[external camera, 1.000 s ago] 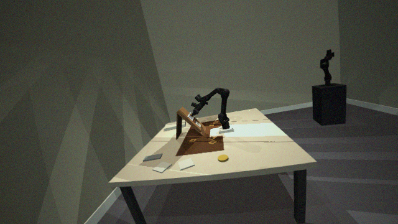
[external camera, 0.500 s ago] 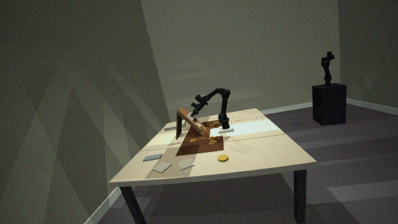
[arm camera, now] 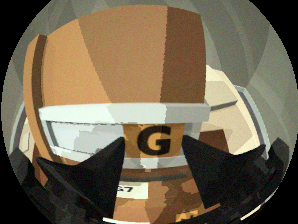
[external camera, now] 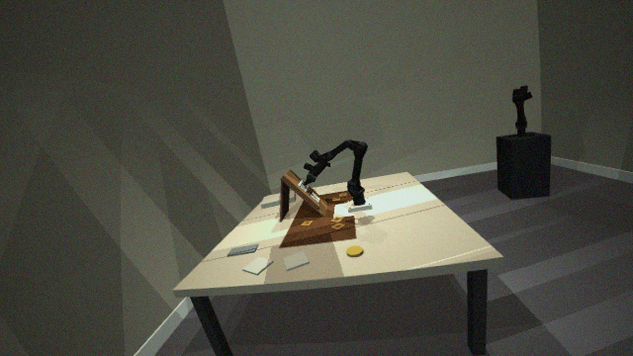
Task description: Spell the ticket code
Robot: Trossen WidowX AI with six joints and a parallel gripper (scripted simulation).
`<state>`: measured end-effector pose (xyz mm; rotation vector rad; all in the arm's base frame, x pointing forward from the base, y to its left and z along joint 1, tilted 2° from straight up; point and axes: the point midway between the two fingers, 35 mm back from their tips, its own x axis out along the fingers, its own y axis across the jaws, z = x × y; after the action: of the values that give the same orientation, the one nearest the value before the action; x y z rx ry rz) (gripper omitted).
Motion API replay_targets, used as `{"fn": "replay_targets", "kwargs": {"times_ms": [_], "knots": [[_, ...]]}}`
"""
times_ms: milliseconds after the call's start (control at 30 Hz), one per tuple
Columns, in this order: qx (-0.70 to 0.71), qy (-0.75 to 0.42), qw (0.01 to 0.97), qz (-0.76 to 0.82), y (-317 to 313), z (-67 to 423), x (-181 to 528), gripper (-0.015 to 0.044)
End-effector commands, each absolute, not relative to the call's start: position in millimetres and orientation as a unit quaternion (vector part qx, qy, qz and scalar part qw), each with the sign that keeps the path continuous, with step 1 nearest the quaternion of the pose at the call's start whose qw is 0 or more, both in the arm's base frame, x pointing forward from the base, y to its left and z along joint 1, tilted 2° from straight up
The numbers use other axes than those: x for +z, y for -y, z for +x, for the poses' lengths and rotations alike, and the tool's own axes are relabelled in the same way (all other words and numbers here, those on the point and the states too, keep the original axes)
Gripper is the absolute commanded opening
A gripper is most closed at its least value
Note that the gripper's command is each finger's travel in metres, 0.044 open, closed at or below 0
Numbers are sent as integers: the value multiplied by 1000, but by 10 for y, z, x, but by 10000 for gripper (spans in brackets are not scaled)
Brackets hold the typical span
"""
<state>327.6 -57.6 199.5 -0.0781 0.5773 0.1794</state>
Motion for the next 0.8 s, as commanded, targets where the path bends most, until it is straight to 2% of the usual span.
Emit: {"fn": "replay_targets", "kwargs": {"times_ms": [0, 767], "knots": [[85, -281, 955, -39, 550, 3263, 2018, 0], [86, -281, 955, -38, 421, 3242, 2011, 0]]}}
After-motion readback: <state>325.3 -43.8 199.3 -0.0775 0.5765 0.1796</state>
